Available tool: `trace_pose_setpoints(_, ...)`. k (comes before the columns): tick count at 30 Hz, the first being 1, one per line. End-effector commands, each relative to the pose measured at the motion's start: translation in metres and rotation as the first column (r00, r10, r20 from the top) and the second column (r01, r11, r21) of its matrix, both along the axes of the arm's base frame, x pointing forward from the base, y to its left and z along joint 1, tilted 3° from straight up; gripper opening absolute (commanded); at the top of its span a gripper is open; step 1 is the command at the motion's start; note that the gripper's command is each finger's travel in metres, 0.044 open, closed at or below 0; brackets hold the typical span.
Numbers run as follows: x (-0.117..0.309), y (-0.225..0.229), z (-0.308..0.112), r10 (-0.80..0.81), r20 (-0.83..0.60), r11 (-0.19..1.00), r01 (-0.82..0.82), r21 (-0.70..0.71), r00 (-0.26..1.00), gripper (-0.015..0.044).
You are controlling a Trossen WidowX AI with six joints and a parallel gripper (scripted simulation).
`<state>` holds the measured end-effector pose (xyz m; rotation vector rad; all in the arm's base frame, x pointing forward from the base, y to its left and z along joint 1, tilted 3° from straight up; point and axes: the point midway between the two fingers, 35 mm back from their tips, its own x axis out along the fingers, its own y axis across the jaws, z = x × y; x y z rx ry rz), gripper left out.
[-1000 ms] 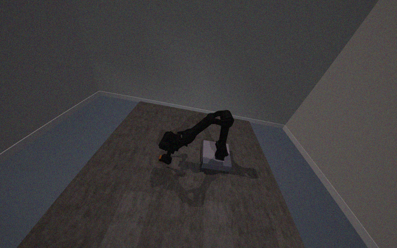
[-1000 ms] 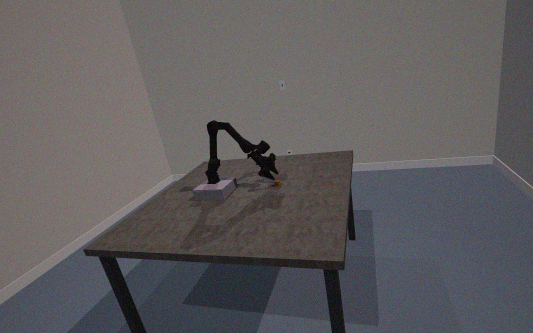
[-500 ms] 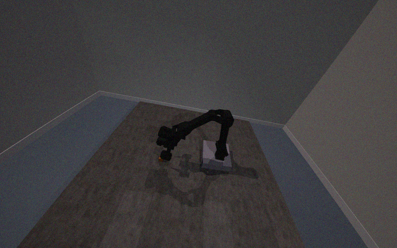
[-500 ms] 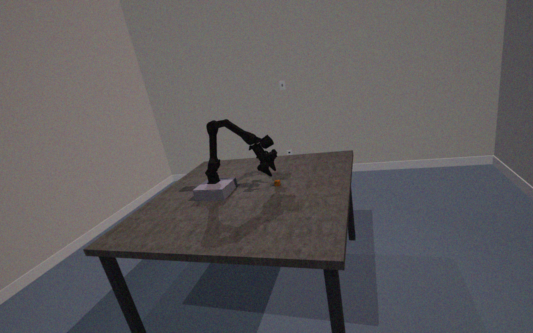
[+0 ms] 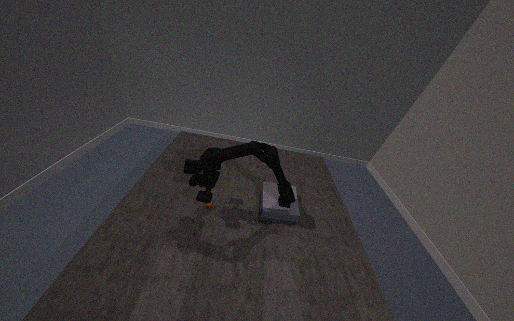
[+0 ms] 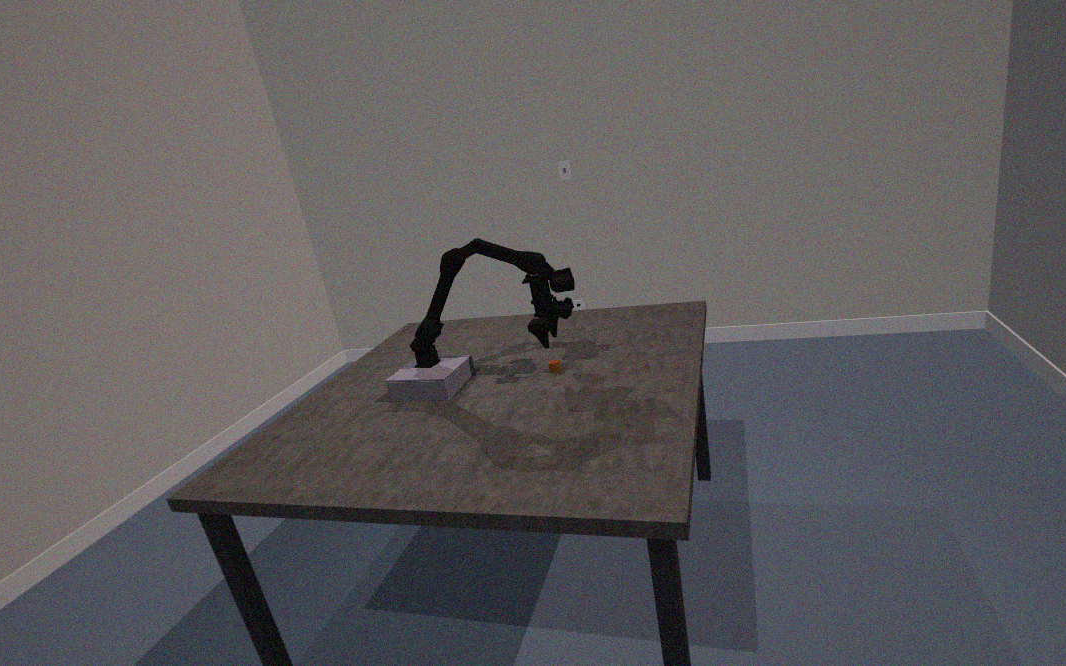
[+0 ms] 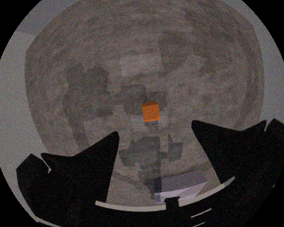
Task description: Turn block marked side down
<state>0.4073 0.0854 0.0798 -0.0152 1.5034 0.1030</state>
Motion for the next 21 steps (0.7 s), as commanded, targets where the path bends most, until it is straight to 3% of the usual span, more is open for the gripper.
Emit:
trace_pose_setpoints(1,-0.001,0.000,0.001,0.003,-0.029,1.000,-0.003,0.002,1.000,0.0440)
trace_pose_setpoints(5,0.000,0.002,-0.031,0.003,-0.029,1.000,-0.003,0.002,1.000,0.0440)
trace_pose_setpoints(21,0.001,0.003,-0.058,0.003,-0.029,1.000,-0.003,0.002,1.000,0.0440)
